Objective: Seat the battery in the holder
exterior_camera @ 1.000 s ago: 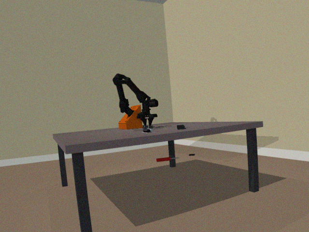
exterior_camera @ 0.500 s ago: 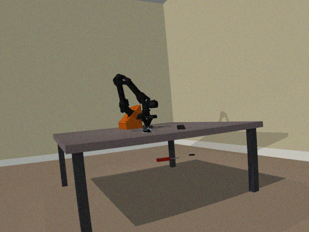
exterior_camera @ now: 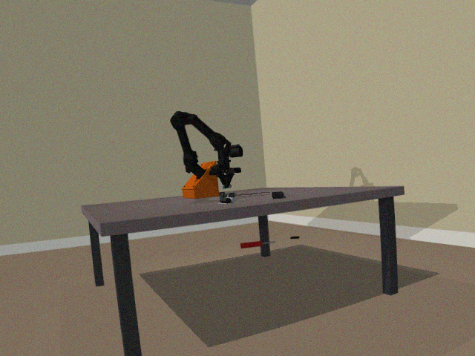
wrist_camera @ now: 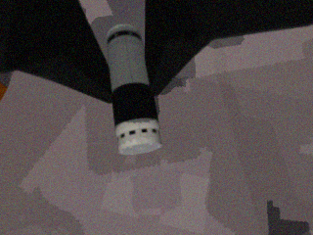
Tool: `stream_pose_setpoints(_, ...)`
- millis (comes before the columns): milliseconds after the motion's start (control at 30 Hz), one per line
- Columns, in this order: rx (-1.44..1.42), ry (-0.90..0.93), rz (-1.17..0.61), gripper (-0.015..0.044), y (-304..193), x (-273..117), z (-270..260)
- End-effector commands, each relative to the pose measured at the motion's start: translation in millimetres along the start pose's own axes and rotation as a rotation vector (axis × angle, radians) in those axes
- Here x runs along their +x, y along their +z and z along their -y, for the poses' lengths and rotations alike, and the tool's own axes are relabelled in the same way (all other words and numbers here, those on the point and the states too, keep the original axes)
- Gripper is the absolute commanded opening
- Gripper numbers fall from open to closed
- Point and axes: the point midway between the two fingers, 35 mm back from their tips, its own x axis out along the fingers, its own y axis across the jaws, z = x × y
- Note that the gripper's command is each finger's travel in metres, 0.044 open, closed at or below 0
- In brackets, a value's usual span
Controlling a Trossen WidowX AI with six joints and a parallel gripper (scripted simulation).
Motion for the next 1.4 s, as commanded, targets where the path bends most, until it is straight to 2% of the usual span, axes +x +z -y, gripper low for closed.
stream_pose_setpoints(0,0.000,-0.011,-0.003,0.0064,0,-6,2)
stream_pose_setpoints(300,-0.311,-0.004,-0.013,0.0064,19,-15,-34)
stream_pose_setpoints(1167,-1.230,0.014,-0.024,0.0064,121,-31,-113)
stream_pose_setpoints(1367,-1.283,0.019,-0.028,0.0064,127,-31,-114)
